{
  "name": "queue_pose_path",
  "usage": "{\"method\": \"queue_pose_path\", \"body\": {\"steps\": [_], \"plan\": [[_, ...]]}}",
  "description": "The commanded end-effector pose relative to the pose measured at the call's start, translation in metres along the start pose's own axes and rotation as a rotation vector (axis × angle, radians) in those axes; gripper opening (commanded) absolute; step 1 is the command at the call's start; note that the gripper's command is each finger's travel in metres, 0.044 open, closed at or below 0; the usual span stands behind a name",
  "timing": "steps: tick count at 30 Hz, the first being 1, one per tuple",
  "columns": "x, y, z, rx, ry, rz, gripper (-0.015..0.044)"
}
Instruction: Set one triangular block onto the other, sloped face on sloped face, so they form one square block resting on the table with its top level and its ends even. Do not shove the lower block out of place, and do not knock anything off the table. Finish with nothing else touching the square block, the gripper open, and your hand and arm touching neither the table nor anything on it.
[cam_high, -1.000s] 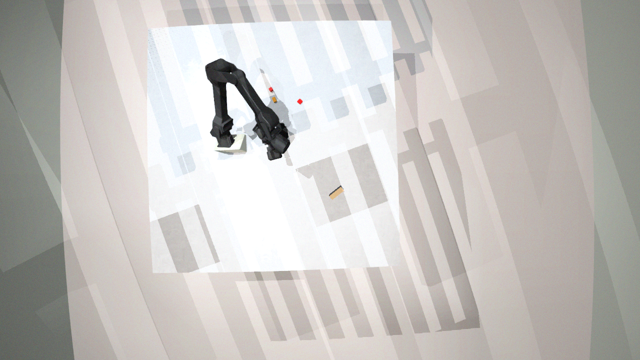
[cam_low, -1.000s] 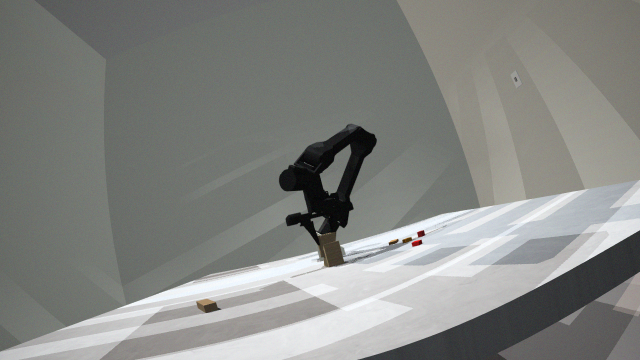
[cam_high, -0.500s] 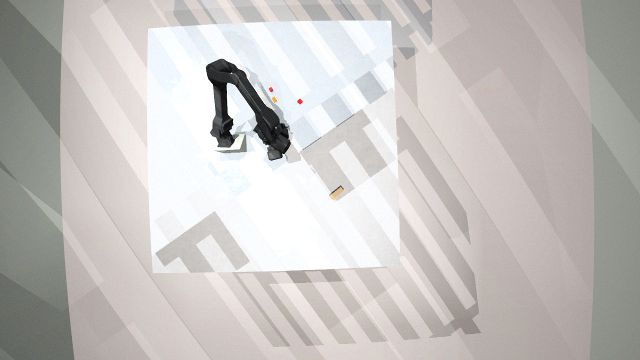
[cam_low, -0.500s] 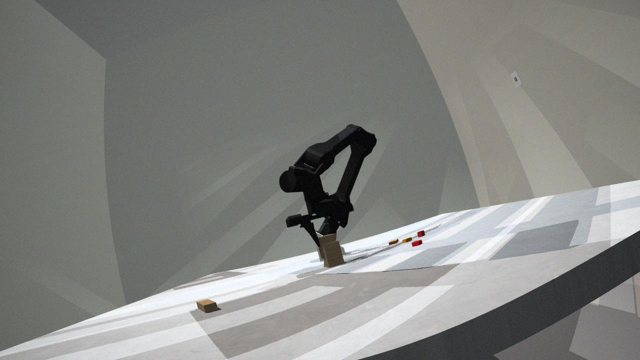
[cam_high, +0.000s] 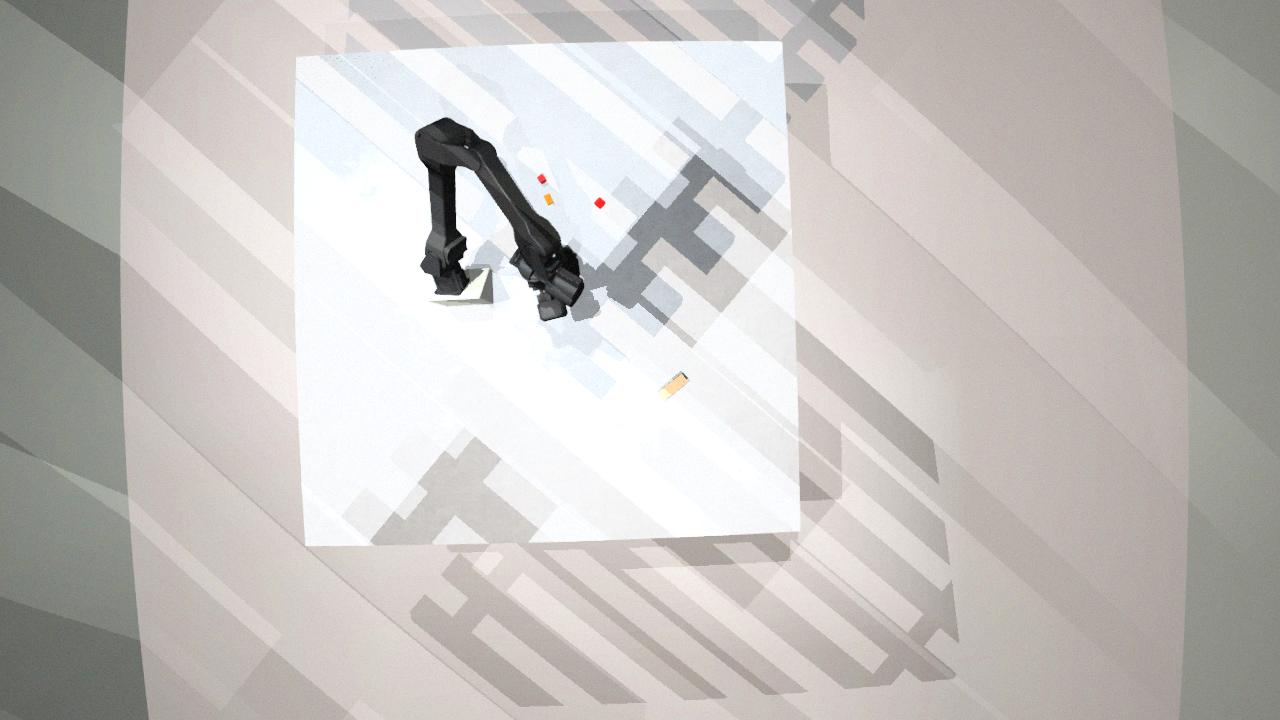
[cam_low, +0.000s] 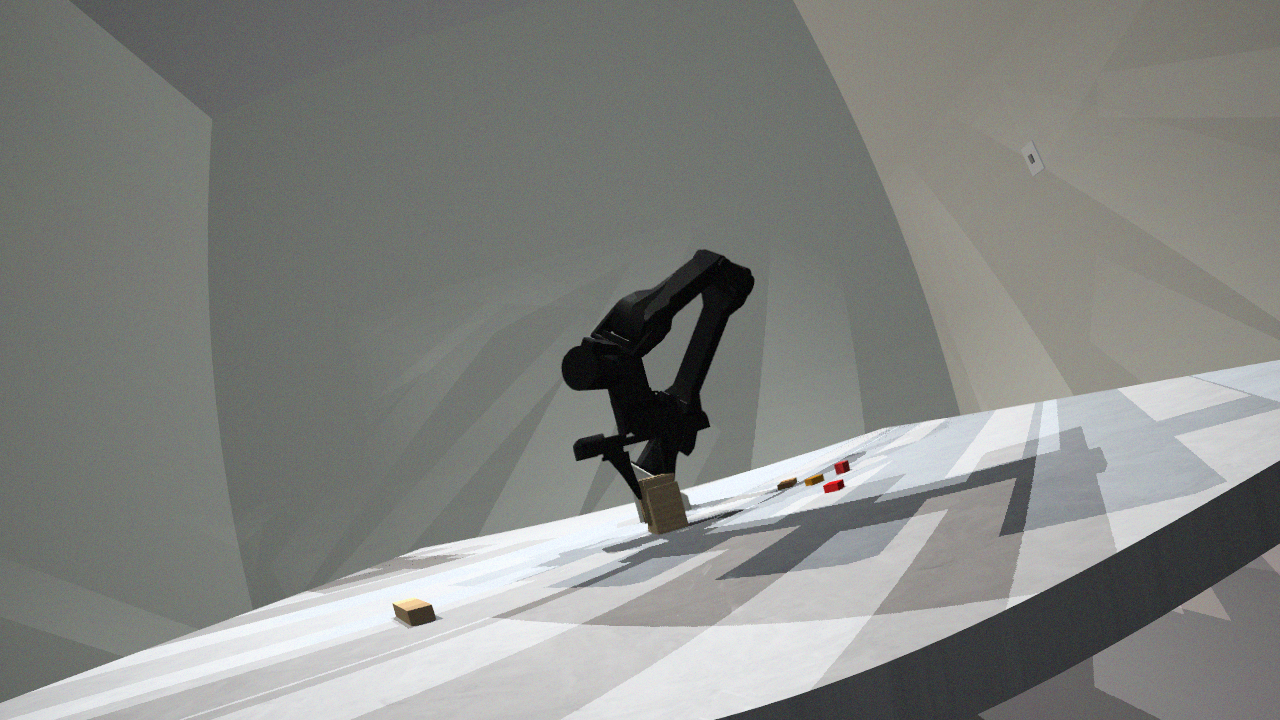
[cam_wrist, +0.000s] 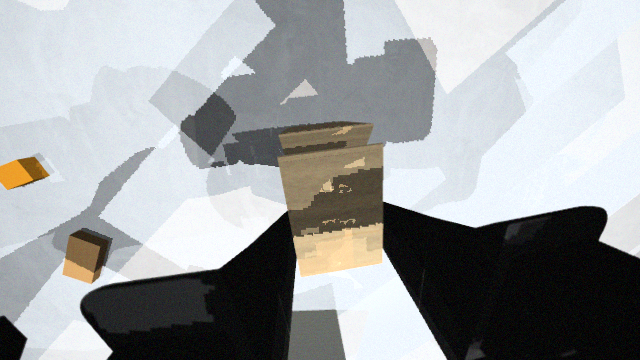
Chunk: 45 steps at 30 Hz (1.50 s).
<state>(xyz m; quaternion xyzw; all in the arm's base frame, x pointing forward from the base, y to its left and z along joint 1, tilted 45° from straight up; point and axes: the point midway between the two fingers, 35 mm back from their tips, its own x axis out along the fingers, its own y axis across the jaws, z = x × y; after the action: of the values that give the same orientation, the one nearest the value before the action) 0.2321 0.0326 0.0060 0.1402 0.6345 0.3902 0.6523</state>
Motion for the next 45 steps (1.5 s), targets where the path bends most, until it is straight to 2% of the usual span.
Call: {"method": "queue_pose_path", "body": {"steps": [1, 45], "plan": [[0.0025, -0.0001, 0.0017, 0.002, -0.005, 0.002, 0.0000], [0.0112, -0.0003, 0.0058, 0.005, -0.010, 0.003, 0.0000]]}}
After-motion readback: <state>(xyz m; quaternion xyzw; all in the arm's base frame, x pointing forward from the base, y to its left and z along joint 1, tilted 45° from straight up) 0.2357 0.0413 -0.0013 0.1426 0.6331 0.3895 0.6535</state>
